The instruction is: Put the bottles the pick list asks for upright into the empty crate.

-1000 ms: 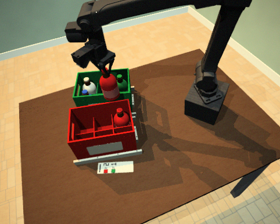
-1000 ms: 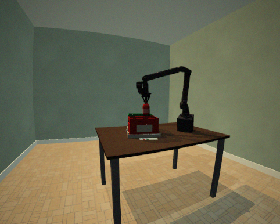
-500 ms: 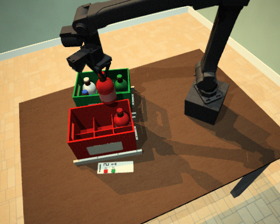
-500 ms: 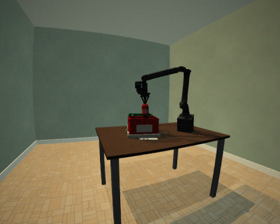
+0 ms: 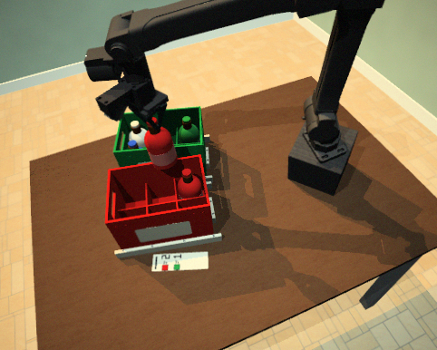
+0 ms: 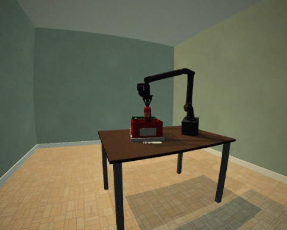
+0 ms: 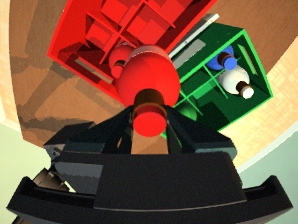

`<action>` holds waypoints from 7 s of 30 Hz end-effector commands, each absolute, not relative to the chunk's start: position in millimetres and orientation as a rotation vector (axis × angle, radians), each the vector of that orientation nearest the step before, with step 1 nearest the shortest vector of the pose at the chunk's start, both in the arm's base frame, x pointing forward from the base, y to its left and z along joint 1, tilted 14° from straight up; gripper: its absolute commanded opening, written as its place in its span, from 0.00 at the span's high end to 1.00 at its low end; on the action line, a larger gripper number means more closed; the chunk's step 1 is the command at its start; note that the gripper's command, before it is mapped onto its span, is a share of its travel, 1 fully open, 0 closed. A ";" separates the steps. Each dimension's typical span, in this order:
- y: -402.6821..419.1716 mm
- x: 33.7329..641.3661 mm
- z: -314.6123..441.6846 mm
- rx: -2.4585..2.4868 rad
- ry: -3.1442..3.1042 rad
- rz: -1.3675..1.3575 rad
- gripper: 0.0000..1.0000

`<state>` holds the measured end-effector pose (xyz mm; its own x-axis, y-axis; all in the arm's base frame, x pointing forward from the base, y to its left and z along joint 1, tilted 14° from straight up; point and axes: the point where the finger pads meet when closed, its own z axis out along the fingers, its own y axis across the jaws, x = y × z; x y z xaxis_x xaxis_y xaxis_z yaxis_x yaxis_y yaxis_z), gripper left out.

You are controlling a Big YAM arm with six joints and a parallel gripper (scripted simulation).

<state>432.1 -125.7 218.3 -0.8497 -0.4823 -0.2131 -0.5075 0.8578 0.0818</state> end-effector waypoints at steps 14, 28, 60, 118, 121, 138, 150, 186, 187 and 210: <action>-109.1 474.9 266.1 -0.749 2.786 0.129 1.00; -105.6 481.5 286.9 -0.720 2.764 0.104 1.00; -98.2 487.4 279.5 -0.741 2.773 0.121 1.00; -113.7 491.9 274.1 -0.734 2.754 0.098 1.00; -113.0 490.9 274.8 -0.730 2.749 0.092 1.00; -100.0 474.1 241.4 -0.727 2.787 0.130 1.00; -96.8 487.8 253.0 -0.734 2.742 0.094 1.00; -84.7 487.9 207.3 -0.747 2.766 0.123 1.00; -83.5 483.1 196.8 -0.749 2.785 0.137 1.00; -80.9 487.3 171.4 -0.747 2.795 0.146 1.00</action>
